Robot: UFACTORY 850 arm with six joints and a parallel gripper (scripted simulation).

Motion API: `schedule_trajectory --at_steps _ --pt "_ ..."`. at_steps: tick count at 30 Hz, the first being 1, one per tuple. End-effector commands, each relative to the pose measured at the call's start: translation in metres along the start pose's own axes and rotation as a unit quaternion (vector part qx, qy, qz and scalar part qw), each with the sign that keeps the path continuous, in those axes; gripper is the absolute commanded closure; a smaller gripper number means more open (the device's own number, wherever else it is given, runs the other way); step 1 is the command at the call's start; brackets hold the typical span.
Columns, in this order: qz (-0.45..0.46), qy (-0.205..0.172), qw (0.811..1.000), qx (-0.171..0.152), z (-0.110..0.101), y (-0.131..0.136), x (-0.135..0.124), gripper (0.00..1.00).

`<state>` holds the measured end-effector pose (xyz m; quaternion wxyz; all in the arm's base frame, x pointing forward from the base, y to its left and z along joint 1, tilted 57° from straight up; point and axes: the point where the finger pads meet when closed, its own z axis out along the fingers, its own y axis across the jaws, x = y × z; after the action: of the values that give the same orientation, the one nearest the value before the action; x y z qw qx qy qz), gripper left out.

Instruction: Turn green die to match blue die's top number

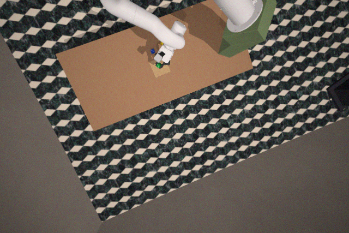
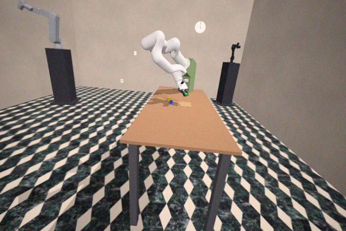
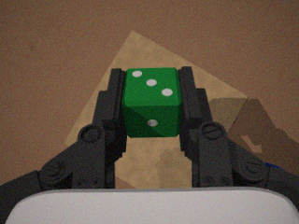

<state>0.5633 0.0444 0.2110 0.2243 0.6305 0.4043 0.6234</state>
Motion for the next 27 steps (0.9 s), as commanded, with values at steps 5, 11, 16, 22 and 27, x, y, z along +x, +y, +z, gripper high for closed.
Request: schedule_trajectory --at_steps 5,11,16,22,27 --pt "-0.004 0.091 0.996 0.001 0.002 0.0 -0.001 0.73" --pt "-0.004 0.097 0.995 0.001 0.002 0.0 -0.002 0.73" --pt "-0.004 0.097 0.995 0.001 0.004 0.0 -0.005 0.73" --pt "-0.004 0.097 0.995 0.001 0.009 0.0 -0.011 0.73" --pt "-0.004 0.097 0.995 0.001 0.019 0.001 -0.023 0.73"
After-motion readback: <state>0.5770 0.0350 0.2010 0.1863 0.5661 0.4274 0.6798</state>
